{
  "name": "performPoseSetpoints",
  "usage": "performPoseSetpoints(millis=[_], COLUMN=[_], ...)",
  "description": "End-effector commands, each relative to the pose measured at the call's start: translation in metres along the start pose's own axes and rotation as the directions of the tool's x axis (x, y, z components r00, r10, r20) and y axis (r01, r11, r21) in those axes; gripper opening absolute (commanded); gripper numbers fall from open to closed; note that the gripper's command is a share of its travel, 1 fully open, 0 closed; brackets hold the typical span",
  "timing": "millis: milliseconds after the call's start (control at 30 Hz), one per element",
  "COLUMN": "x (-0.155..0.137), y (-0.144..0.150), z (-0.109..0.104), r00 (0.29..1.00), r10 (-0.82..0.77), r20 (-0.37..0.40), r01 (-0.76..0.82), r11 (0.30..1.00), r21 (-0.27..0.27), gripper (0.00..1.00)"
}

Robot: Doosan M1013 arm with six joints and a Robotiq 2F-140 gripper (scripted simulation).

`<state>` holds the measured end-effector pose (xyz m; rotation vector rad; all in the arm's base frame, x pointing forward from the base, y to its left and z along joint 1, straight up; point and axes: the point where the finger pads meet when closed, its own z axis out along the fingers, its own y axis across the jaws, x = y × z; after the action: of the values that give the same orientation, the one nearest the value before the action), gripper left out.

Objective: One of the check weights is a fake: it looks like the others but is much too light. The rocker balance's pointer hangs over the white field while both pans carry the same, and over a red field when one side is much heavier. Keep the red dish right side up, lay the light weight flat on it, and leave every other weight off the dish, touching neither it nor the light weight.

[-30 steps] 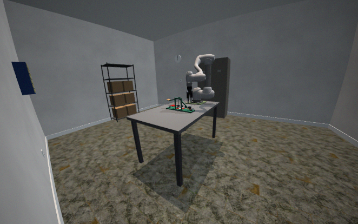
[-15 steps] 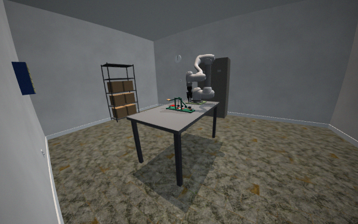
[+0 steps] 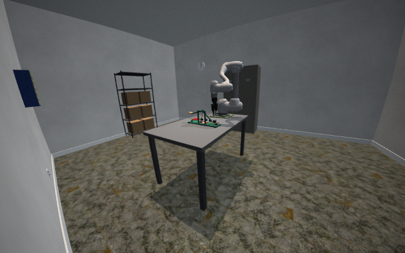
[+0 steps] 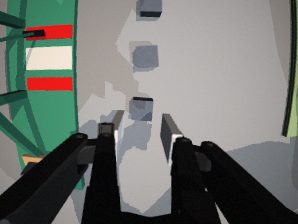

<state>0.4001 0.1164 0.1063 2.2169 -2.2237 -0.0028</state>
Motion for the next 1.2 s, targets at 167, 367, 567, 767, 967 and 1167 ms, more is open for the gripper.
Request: performPoseSetpoints(millis=[167,367,567,767,967,1167], x=[0.000,0.000,0.000,0.000,0.000,0.000], y=[0.000,0.000,0.000,0.000,0.000,0.000], z=[0.002,0.007,0.012,0.021,0.030,0.036], r00=[1.000,1.000,1.000,1.000,1.000,1.000], r10=[0.000,0.000,0.000,0.000,0.000,0.000], r20=[0.000,0.000,0.000,0.000,0.000,0.000], r01=[0.000,0.000,0.000,0.000,0.000,0.000], r11=[1.000,1.000,1.000,1.000,1.000,1.000], r21=[0.000,0.000,0.000,0.000,0.000,0.000], gripper=[0.35,0.35,0.35,0.35,0.35,0.35])
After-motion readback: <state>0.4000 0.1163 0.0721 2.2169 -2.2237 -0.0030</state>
